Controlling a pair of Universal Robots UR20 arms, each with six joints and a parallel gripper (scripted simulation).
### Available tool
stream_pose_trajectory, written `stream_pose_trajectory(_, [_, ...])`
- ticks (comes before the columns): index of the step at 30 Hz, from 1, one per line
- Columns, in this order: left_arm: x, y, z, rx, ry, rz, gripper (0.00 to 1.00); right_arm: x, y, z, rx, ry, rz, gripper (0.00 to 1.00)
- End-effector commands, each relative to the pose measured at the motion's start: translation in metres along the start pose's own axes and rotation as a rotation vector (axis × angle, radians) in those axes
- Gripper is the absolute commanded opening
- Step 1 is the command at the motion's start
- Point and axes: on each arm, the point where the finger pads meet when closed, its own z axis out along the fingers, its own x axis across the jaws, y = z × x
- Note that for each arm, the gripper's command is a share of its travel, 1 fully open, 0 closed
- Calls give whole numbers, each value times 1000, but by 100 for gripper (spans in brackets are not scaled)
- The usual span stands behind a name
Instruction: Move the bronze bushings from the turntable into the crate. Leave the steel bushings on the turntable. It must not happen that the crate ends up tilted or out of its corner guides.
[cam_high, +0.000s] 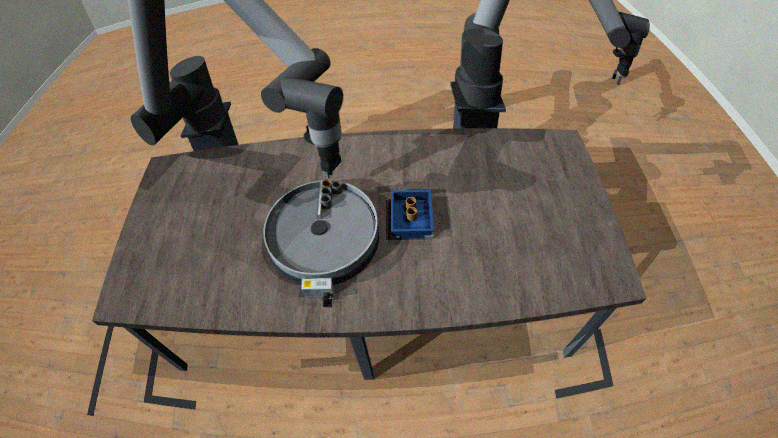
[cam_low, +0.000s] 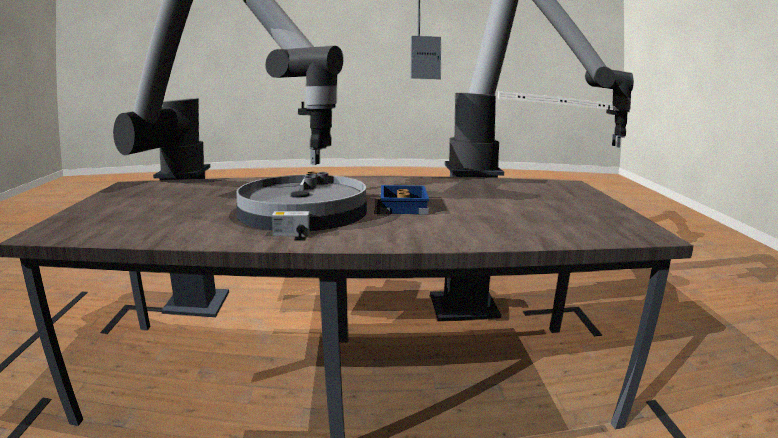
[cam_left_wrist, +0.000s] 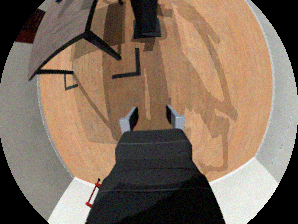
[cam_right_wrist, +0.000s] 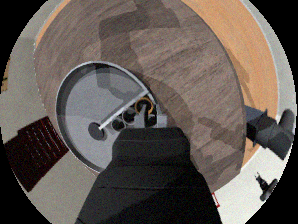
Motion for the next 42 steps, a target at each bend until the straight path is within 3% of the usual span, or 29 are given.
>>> stream_pose_trajectory(1, [0, 0, -1, -1, 0, 0, 100, 0, 0, -1, -1, 0, 0, 36])
stream_pose_trajectory(9, [0, 0, -1, -1, 0, 0, 100, 0, 0, 0, -1, 0, 0, 36])
stream_pose_trajectory(16, [0, 0, -1, -1, 0, 0, 100, 0, 0, 22, -1, 0, 0, 36])
stream_pose_trajectory(42, [0, 0, -1, -1, 0, 0, 100, 0, 0, 22, -1, 0, 0, 36])
